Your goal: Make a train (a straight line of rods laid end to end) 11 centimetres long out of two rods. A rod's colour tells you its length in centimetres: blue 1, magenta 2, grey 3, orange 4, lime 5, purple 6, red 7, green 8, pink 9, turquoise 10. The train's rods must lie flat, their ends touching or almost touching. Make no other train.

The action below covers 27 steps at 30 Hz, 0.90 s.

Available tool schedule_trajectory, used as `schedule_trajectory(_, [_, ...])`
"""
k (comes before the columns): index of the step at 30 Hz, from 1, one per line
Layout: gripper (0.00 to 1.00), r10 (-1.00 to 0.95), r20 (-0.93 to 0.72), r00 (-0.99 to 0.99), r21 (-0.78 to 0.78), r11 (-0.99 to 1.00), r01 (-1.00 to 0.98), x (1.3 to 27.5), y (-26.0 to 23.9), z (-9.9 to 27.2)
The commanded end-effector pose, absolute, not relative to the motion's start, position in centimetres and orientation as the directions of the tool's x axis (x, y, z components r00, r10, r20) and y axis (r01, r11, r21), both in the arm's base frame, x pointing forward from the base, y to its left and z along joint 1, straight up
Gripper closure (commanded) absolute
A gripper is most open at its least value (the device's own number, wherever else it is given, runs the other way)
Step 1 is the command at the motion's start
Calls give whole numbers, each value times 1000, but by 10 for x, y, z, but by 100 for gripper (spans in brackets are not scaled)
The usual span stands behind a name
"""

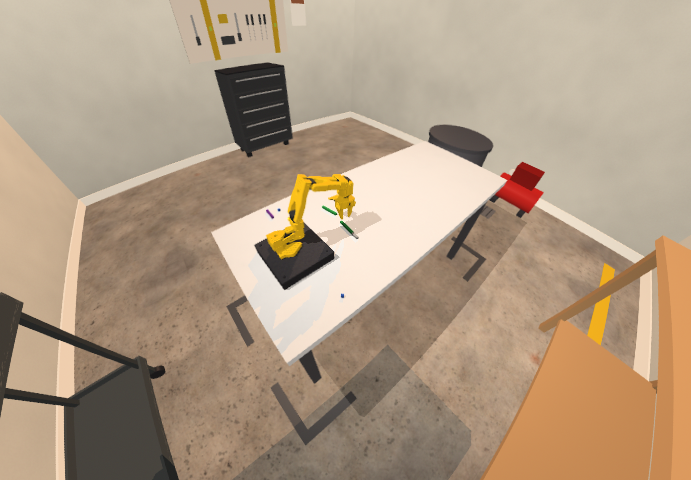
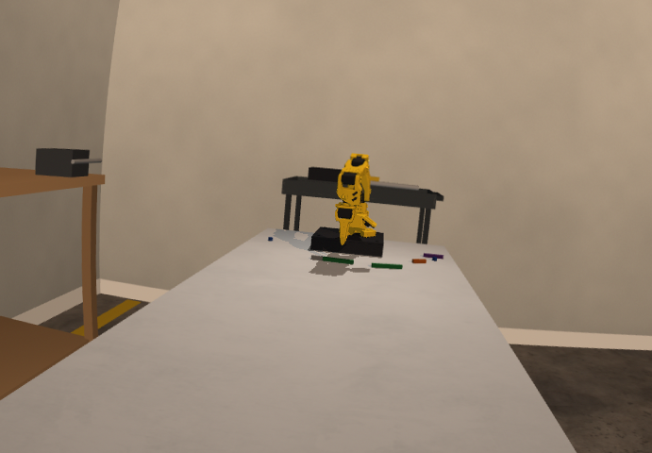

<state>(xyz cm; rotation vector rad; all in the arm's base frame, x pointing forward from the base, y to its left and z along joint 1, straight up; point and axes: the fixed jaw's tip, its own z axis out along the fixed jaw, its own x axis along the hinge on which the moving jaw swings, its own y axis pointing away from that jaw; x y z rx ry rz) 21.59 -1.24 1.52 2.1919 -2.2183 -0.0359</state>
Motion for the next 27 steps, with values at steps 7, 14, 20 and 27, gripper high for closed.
schedule_trajectory(7, [83, -999, 0, -38, -2, 38, -999, 219, -13, 25])
schedule_trajectory(14, [83, -995, -1, -99, -14, 99, -995, 217, -13, 31])
schedule_trajectory(20, [83, -975, -7, -221, -40, 221, -974, 214, -11, 43])
schedule_trajectory(27, [83, -934, -22, -357, -68, 358, -931, 208, -10, 56])
